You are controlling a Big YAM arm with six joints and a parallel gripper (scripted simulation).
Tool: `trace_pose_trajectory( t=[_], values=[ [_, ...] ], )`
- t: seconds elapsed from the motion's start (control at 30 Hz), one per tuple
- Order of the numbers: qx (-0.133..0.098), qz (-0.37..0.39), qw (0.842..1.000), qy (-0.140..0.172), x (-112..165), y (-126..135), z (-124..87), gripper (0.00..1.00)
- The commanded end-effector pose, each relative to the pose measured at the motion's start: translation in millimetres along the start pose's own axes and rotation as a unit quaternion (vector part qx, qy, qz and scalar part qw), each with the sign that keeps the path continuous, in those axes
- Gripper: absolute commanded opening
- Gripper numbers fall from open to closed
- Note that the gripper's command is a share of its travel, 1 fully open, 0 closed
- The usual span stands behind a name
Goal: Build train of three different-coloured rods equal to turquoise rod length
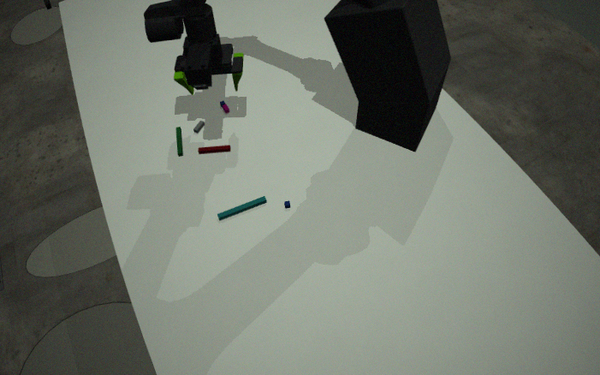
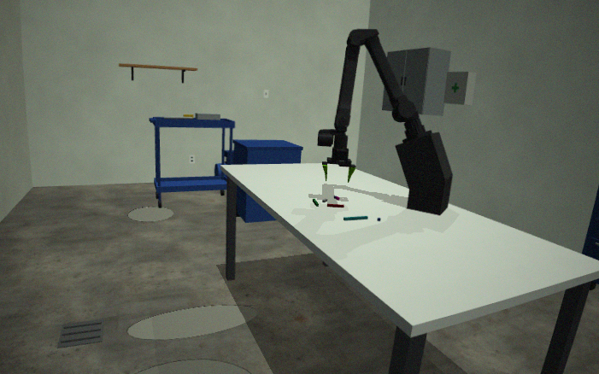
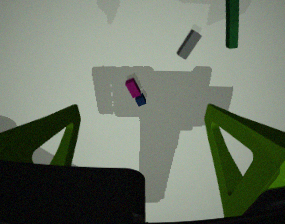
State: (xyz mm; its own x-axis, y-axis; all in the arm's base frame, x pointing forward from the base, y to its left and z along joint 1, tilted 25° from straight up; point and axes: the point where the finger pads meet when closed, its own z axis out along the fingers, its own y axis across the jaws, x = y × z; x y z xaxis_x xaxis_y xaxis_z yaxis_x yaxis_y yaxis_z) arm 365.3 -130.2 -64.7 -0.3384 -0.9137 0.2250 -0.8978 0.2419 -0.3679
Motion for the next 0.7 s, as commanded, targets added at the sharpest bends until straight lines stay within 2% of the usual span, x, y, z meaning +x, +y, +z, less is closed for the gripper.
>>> trace_pose_trajectory(
  t=[0.0,0.03,0.07,0.13,0.2,0.23,0.27,0.3,0.37,0.4,0.53,0.57,0.67],
  values=[
    [-0.005,0.059,0.998,-0.003,-12.0,-2.4,2.0,1.0],
    [-0.005,0.059,0.998,-0.004,-12.2,-1.9,2.1,1.0],
    [-0.005,0.094,0.996,-0.003,-16.2,-3.4,2.8,1.0],
    [-0.005,0.094,0.996,-0.003,-16.2,-3.4,2.8,1.0],
    [-0.016,0.103,0.995,0.003,-6.3,8.6,5.6,1.0],
    [-0.005,0.129,0.992,-0.003,-20.7,-4.3,3.7,1.0],
    [-0.005,0.129,0.992,-0.003,-20.8,-4.3,3.7,1.0],
    [-0.005,0.166,0.986,-0.002,-25.4,-5.3,4.5,1.0],
    [-0.005,0.166,0.986,-0.003,-25.7,-5.2,4.5,1.0],
    [-0.005,0.203,0.979,-0.002,-30.2,-6.2,5.3,1.0],
    [-0.015,0.213,0.977,0.005,-19.3,4.0,8.3,1.0],
    [-0.005,0.24,0.971,-0.002,-35.1,-7.0,6.2,1.0],
    [-0.005,0.24,0.971,-0.003,-35.4,-7.0,6.2,1.0]
  ],
)
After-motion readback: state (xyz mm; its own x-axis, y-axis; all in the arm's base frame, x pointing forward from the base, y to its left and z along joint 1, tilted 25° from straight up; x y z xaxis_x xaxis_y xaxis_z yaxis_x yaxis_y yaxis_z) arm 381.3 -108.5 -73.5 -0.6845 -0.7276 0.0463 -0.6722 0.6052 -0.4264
